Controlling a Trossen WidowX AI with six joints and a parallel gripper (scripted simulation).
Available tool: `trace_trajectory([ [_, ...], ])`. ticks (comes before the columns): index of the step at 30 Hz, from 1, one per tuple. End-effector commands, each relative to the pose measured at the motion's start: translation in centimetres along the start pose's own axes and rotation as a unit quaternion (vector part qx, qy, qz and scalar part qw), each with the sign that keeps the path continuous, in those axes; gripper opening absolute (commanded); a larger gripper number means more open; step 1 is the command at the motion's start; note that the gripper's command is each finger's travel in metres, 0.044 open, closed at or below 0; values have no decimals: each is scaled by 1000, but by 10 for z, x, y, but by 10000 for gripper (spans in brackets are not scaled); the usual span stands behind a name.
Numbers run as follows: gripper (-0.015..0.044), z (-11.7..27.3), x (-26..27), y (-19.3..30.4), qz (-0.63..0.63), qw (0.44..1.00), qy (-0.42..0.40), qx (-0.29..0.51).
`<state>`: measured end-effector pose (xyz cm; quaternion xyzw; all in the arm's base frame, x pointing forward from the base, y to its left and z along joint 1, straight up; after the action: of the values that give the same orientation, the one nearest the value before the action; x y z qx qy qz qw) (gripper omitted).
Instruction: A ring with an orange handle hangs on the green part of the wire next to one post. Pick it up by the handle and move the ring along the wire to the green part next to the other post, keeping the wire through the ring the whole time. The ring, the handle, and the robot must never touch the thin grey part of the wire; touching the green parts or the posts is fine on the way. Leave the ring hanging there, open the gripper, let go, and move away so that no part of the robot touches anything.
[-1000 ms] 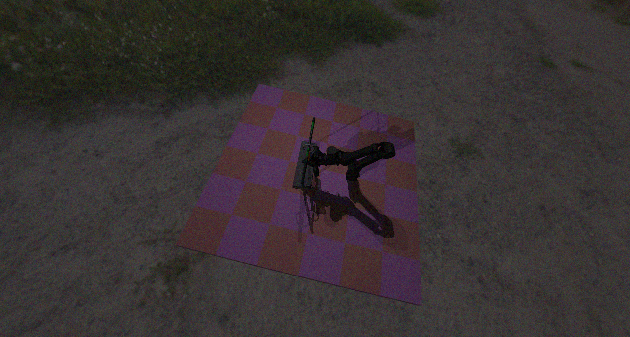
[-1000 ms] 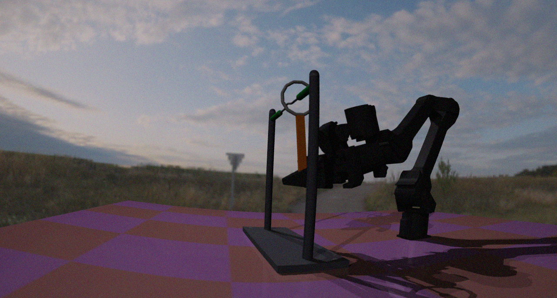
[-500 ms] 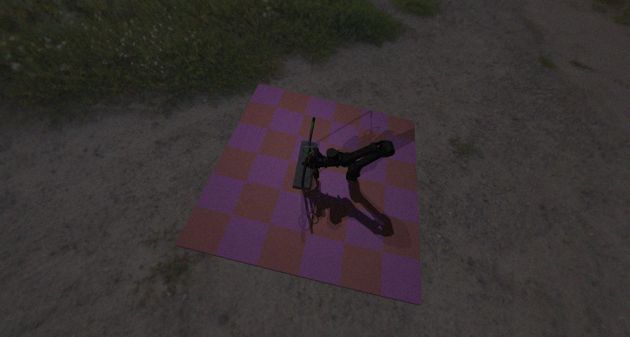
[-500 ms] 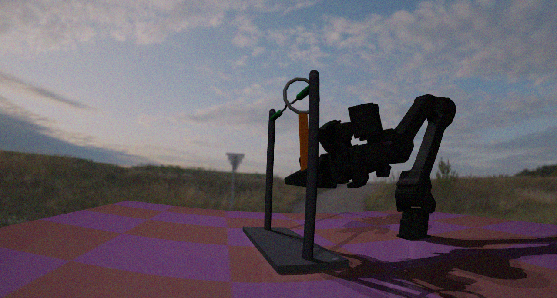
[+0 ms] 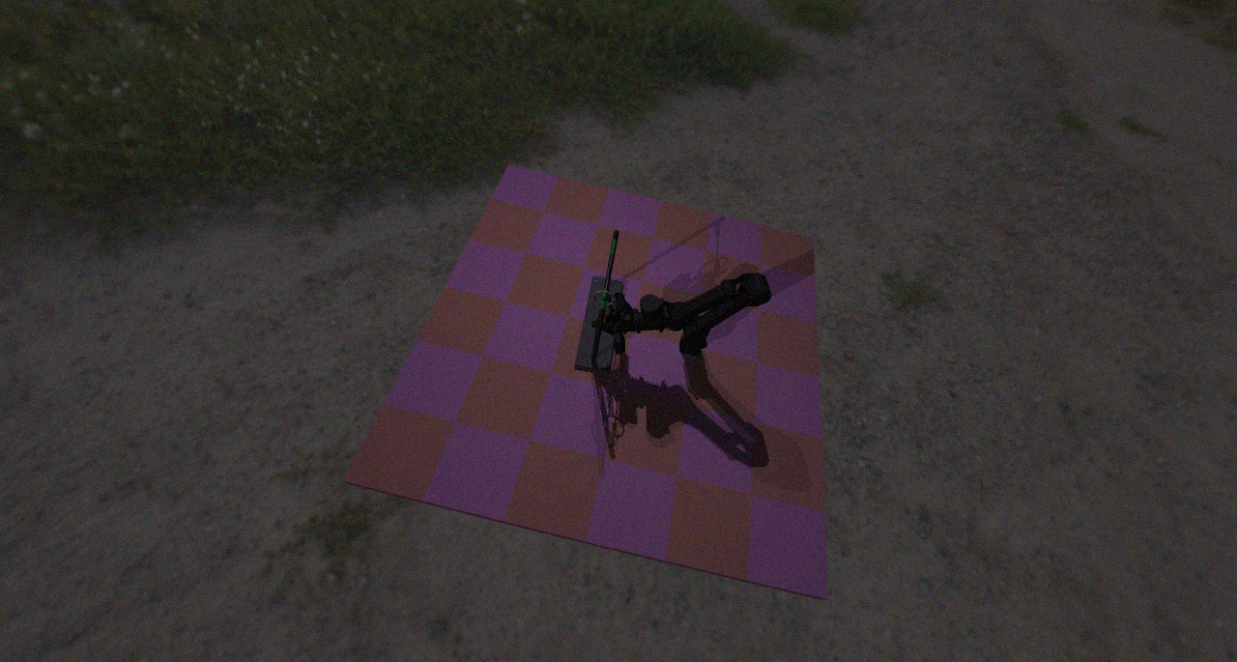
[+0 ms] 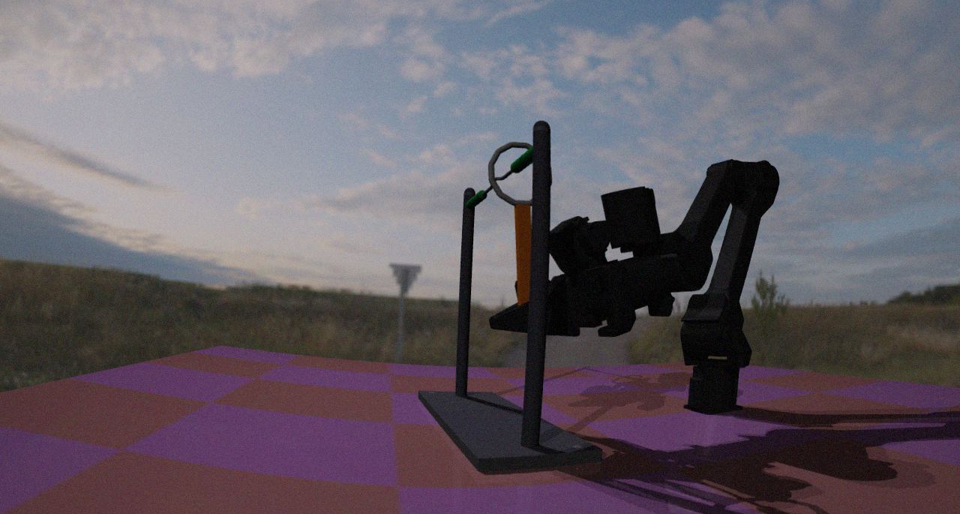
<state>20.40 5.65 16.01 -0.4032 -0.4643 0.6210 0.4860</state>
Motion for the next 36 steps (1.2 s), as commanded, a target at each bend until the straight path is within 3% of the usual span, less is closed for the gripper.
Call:
trace_trajectory([
  [1,-150,-1,0,9,-2,1000,2,5],
  [23,-150,-2,0,11,-2,1000,2,5],
  [34,139,-1,1,10,0,1000,0,5],
  [36,160,0,1,10,0,1000,0,5],
])
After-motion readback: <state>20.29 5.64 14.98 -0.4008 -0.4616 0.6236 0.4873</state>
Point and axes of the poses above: the point midway between the two fingers, 35 mm back from their tips, its own z axis back along the fingers, its own x axis across the jaws, y = z × x, the point moved 10 cm from there along z, back along the fingers, and after that the axes turned 4 degrees about z, right-handed, at the moved point
